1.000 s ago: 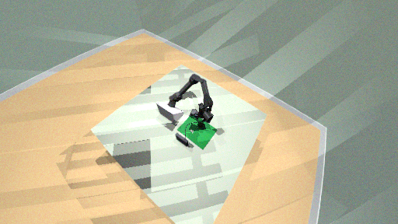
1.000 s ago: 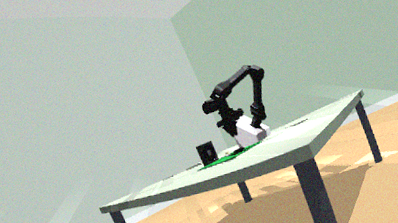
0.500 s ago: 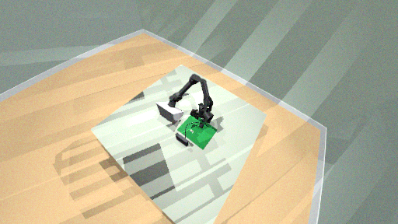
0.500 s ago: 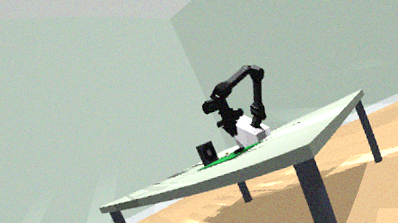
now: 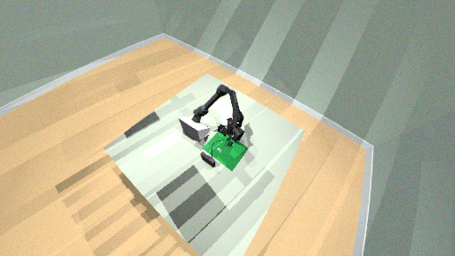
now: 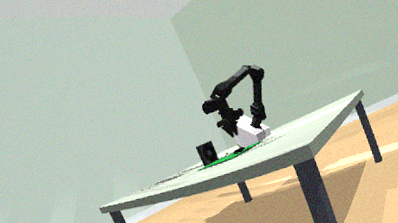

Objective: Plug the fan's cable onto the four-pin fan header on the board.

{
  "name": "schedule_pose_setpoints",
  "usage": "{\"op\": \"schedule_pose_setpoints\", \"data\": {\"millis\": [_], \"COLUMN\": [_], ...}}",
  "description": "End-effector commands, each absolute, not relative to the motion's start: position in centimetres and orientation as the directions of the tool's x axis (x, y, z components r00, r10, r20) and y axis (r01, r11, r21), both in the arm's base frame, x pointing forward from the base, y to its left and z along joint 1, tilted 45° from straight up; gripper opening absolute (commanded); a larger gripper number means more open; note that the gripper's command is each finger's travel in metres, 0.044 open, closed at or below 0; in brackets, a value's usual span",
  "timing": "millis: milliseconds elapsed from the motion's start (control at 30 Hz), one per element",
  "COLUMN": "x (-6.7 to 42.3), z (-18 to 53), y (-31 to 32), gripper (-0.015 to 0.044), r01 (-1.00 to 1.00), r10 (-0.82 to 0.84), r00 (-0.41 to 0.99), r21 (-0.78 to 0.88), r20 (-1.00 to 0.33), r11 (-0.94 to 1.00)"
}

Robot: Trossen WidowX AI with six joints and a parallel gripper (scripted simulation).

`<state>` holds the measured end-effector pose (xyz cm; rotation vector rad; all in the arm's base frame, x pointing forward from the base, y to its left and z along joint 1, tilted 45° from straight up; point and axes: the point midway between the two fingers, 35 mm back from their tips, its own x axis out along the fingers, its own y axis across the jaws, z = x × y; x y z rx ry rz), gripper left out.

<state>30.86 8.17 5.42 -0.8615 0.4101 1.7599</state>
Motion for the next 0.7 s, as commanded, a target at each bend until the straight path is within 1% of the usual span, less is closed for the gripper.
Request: {"op": "schedule_pose_setpoints", "data": {"millis": [0, 100, 667], "x": [30.87, 30.87, 30.87], "z": [5.39, 5.39, 5.39], "y": [8.13, 8.13, 8.13], "gripper": [0.0362, 0.044, 0.044], "r01": [-0.925, -0.925, -0.925], "r10": [0.672, 0.672, 0.672], "r00": [-0.154, -0.154, -0.154], "r21": [-0.132, -0.132, -0.132], "r20": [-0.724, -0.724, -0.724], "r11": [-0.355, -0.355, -0.355]}}
